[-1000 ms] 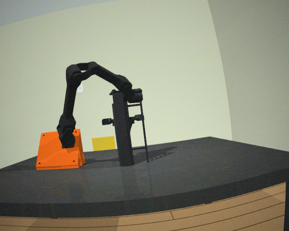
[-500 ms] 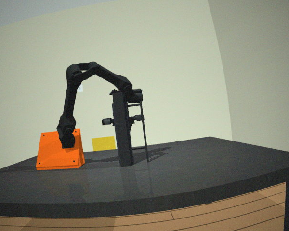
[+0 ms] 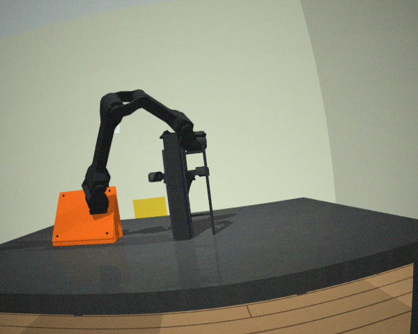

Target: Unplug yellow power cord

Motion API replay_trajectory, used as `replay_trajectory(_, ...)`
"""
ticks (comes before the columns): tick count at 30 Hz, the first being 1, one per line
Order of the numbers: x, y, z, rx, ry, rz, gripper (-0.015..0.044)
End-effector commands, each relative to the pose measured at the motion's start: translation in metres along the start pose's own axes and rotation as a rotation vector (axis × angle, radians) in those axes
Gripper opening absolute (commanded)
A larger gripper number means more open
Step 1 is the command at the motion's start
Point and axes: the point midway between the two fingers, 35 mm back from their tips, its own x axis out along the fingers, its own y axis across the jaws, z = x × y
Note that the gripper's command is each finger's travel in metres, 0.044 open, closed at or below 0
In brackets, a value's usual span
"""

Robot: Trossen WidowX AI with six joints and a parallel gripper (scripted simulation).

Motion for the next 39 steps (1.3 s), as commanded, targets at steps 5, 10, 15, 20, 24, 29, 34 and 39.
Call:
replay_trajectory(5,-0.011,0.000,0.038,-0.015,-0.071,-0.005,0.0000)
replay_trajectory(10,-0.006,-0.001,0.026,-0.017,-0.065,-0.004,0.0131)
replay_trajectory(15,-0.006,-0.001,0.026,-0.017,-0.065,-0.004,0.0263)
replay_trajectory(20,-0.008,-0.001,0.033,-0.017,-0.066,-0.004,0.0394)
replay_trajectory(24,-0.018,-0.001,0.067,-0.017,-0.069,-0.004,0.0440)
replay_trajectory(29,-0.023,0.000,0.085,-0.016,-0.068,-0.004,0.0440)
replay_trajectory(34,-0.023,0.000,0.085,-0.016,-0.068,-0.004,0.0440)
replay_trajectory(39,-0.023,0.000,0.085,-0.016,-0.068,-0.004,0.0440)
